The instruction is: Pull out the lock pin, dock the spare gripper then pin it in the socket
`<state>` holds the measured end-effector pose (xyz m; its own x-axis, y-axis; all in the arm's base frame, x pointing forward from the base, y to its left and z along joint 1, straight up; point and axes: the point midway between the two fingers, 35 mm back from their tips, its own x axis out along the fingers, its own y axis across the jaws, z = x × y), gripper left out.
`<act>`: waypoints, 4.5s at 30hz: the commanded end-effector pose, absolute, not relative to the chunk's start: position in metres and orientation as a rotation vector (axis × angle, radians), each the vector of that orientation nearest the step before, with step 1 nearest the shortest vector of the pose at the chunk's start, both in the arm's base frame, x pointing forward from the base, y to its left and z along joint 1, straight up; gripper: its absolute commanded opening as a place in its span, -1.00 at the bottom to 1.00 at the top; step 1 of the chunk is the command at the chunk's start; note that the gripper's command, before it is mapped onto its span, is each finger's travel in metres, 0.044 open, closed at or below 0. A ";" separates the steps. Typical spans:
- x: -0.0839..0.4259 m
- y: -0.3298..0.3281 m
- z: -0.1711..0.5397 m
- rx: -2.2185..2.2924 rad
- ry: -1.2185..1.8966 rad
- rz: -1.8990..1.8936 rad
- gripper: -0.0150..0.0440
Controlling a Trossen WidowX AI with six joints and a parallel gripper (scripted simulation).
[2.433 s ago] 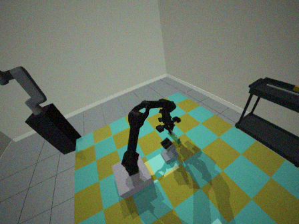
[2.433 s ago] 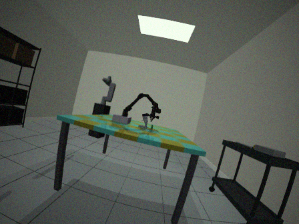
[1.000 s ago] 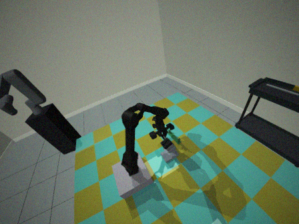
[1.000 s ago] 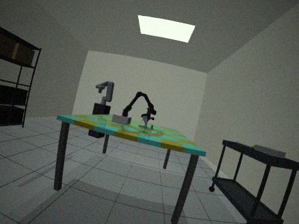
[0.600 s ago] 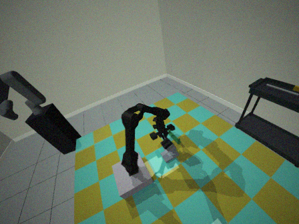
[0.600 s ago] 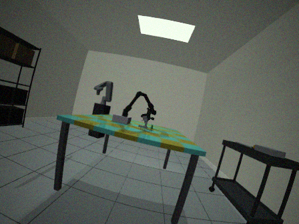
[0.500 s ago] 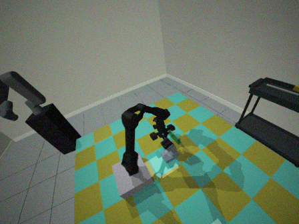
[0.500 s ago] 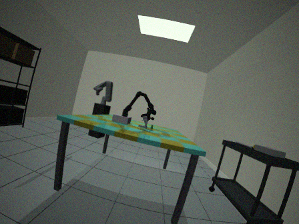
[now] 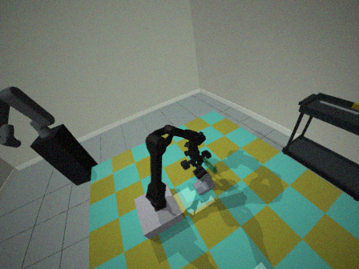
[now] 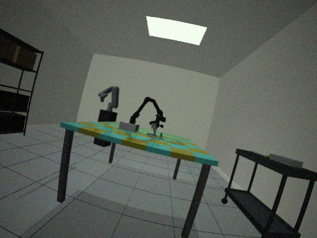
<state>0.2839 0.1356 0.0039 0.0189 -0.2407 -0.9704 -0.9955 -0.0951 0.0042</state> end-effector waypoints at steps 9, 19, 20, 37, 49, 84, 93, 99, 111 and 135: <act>0.285 0.127 0.004 -1.467 1.335 1.153 -0.49; 0.284 0.119 0.004 -1.466 1.338 1.156 -0.49; 0.284 0.119 0.004 -1.466 1.338 1.156 -0.49; 0.286 0.108 0.004 -1.463 1.343 1.162 -0.49; 0.287 0.100 0.004 -1.461 1.347 1.167 -0.49; 0.283 0.113 0.027 -1.459 1.362 1.180 0.19; 0.280 0.128 0.046 -1.470 1.366 1.185 0.19; 0.278 0.137 0.059 -1.477 1.368 1.188 0.19; 0.276 0.150 0.078 -1.494 1.369 1.194 0.28; 0.276 0.150 0.078 -1.494 1.369 1.194 1.00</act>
<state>0.2762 0.1504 0.0784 -0.0176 -0.2710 -0.9624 -0.9908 -0.1244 0.0531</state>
